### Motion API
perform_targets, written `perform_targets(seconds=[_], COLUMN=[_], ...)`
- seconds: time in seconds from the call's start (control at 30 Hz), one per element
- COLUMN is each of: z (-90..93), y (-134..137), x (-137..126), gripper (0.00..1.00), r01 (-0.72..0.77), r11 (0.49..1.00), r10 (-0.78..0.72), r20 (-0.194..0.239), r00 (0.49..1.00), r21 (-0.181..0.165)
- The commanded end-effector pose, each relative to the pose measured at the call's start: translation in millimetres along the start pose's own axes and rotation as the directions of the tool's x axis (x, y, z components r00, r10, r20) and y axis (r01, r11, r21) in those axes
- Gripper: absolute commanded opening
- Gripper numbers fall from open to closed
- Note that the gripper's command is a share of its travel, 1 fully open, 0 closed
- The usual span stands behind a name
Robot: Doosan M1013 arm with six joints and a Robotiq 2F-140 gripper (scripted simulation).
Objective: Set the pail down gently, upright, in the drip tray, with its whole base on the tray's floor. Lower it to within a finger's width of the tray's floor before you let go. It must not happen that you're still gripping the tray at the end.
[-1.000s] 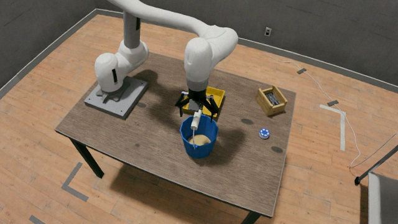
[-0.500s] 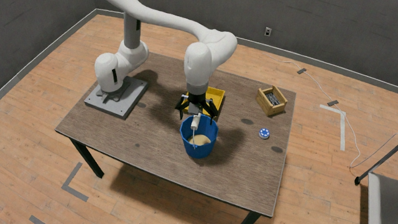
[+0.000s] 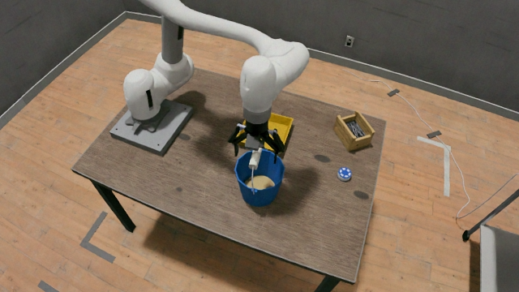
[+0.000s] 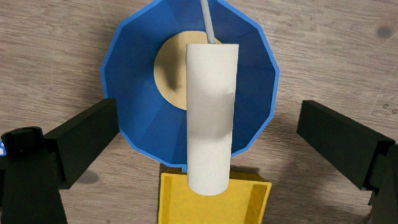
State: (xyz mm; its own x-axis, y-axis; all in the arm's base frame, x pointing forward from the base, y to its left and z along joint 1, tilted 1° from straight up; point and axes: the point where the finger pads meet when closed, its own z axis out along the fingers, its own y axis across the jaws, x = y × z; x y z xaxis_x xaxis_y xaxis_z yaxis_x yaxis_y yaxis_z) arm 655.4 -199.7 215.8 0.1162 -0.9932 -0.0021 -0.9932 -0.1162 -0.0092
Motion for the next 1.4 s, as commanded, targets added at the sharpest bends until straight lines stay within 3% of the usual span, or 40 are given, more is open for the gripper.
perform_targets(seconds=[0.0,0.83,0.87,1.37], z=[-1.0,-1.0,-1.0,-1.0], y=[-0.4,-0.4,-0.4,-0.4], x=[0.1,0.1,0.1,0.1], gripper=[1.00,1.00,0.10,0.10], r01=[0.000,0.000,0.000,0.000], r11=[1.000,1.000,1.000,1.000], r10=[0.000,0.000,0.000,0.000], r20=[0.000,0.000,0.000,0.000], r00=[1.000,1.000,1.000,1.000], r21=[0.002,0.002,0.002,0.002])
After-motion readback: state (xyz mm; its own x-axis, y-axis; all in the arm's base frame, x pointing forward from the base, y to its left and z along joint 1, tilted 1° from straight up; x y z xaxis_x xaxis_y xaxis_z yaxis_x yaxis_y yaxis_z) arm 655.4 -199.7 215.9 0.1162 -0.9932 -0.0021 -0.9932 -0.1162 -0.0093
